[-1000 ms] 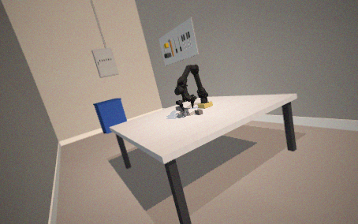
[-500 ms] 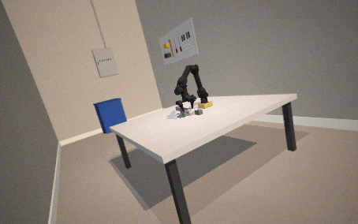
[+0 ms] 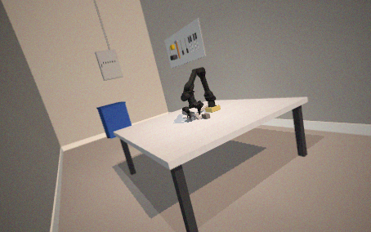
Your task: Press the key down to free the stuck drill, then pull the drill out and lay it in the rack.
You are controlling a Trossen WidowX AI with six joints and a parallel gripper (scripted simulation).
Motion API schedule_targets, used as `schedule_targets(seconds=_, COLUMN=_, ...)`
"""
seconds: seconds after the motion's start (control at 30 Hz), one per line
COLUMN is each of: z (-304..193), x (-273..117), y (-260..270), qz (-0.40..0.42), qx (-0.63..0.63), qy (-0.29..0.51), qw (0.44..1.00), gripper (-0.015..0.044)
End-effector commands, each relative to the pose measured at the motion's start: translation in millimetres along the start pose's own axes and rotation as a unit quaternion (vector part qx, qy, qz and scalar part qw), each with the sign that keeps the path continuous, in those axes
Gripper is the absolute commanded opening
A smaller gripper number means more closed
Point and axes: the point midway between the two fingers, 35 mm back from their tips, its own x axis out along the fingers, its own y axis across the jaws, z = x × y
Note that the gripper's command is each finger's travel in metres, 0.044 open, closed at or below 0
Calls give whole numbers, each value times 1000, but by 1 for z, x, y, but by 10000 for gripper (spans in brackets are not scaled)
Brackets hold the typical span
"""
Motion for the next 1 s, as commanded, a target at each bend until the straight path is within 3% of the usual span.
schedule_targets(seconds=0.0, z=-2, x=7, y=2, qz=3, qx=-2, qy=-1, qw=1000, gripper=440)
schedule_targets(seconds=0.43, z=-7, x=25, y=3, qz=3, qx=-2, qy=0, qw=1000, gripper=440)
schedule_targets(seconds=0.93, z=-7, x=21, y=2, qz=1, qx=0, qy=1, qw=1000, gripper=46)
schedule_targets(seconds=0.97, z=-7, x=21, y=2, qz=1, qx=0, qy=1, qw=1000, gripper=40)
